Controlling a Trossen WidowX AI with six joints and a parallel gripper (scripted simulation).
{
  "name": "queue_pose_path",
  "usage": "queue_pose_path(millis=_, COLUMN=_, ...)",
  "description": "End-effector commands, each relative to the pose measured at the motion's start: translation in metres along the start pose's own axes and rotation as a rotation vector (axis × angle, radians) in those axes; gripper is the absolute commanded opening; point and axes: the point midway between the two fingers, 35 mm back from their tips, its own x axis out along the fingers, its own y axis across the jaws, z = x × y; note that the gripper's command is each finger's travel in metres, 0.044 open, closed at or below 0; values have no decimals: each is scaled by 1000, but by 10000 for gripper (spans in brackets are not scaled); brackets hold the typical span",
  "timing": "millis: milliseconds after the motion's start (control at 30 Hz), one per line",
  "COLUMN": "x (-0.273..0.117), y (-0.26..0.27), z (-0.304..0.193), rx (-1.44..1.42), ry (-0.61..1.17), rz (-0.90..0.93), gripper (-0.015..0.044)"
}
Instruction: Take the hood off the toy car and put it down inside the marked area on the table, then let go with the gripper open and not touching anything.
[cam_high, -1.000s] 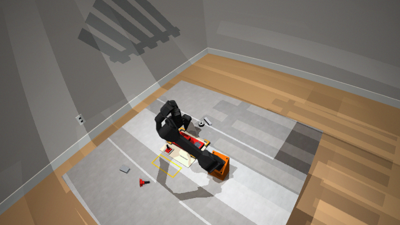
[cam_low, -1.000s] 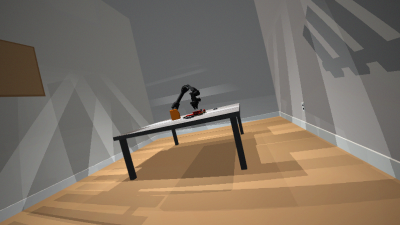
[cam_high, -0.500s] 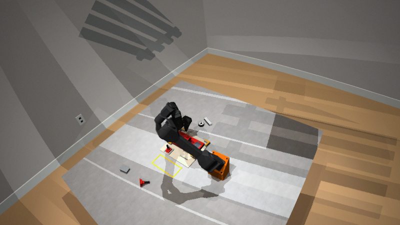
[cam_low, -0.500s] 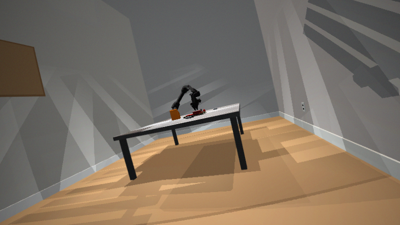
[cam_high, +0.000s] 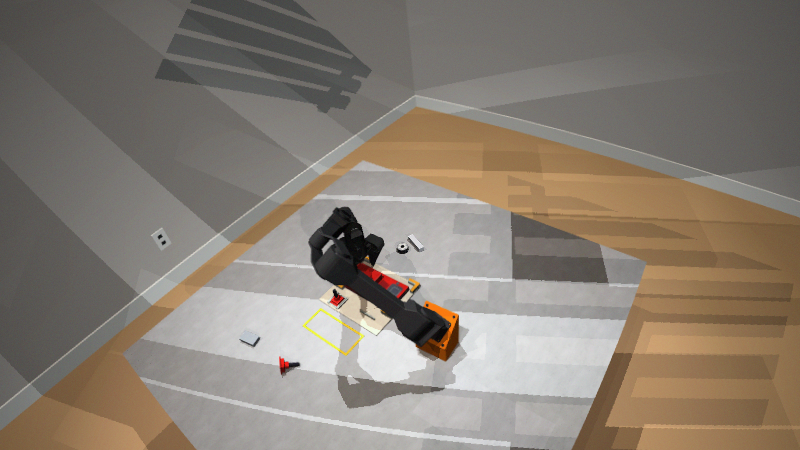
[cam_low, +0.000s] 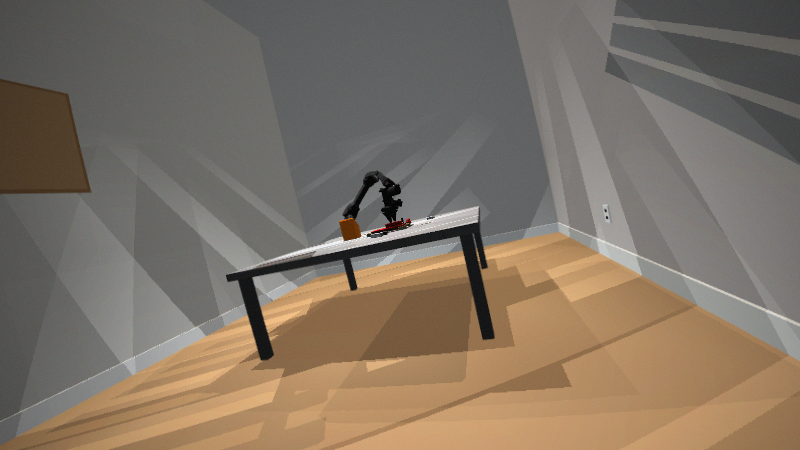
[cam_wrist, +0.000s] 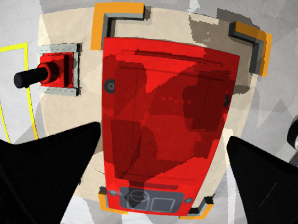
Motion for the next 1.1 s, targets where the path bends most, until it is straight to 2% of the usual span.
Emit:
queue_pose_path(millis=0, x=2, y=1, z=0, rx=7, ry=-3, rz=5, gripper=440)
queue_pose_path(millis=1067, x=18, y=1, z=0, rx=7, ry=-3, rz=5, gripper=440)
